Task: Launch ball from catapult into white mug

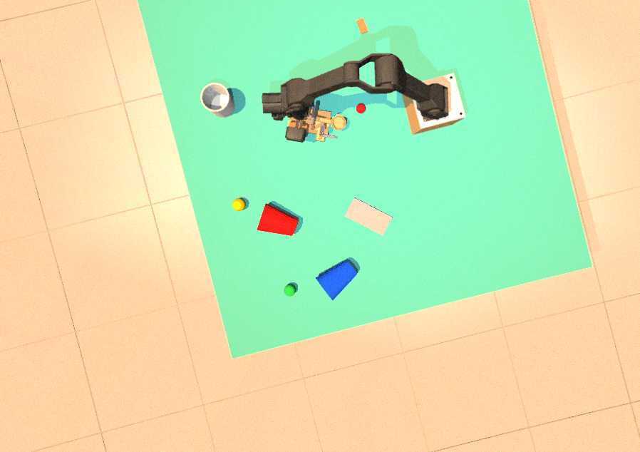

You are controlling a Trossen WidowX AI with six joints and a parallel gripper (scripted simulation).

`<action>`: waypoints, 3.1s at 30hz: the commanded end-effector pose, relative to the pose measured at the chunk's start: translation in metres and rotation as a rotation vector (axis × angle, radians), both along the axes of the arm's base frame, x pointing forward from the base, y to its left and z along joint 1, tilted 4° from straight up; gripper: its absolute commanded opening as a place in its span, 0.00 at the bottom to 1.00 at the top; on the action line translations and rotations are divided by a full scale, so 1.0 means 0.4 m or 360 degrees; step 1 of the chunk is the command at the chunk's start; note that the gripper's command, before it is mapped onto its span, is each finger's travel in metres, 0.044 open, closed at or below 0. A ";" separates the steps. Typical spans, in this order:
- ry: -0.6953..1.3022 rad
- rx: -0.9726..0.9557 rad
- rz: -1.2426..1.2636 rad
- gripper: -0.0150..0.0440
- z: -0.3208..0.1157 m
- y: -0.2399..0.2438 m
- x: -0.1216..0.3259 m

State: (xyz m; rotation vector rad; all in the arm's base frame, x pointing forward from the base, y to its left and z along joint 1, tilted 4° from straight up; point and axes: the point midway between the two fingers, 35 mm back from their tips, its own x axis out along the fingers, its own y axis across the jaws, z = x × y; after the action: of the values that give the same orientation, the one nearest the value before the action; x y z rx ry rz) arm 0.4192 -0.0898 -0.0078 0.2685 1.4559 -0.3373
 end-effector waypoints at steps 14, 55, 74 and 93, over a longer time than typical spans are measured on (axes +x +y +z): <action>0.0001 0.0000 0.0000 0.49 -0.001 0.000 0.000; 0.0011 0.0006 0.0004 0.25 0.016 0.002 0.001; 0.0011 0.0004 0.0002 0.57 0.003 0.001 0.002; 0.0011 0.0004 0.0011 1.00 0.207 0.013 -0.011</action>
State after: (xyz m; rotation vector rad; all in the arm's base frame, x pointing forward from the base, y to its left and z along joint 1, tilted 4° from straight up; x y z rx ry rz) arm 0.4186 -0.0852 0.0902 0.2638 1.4236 -0.3294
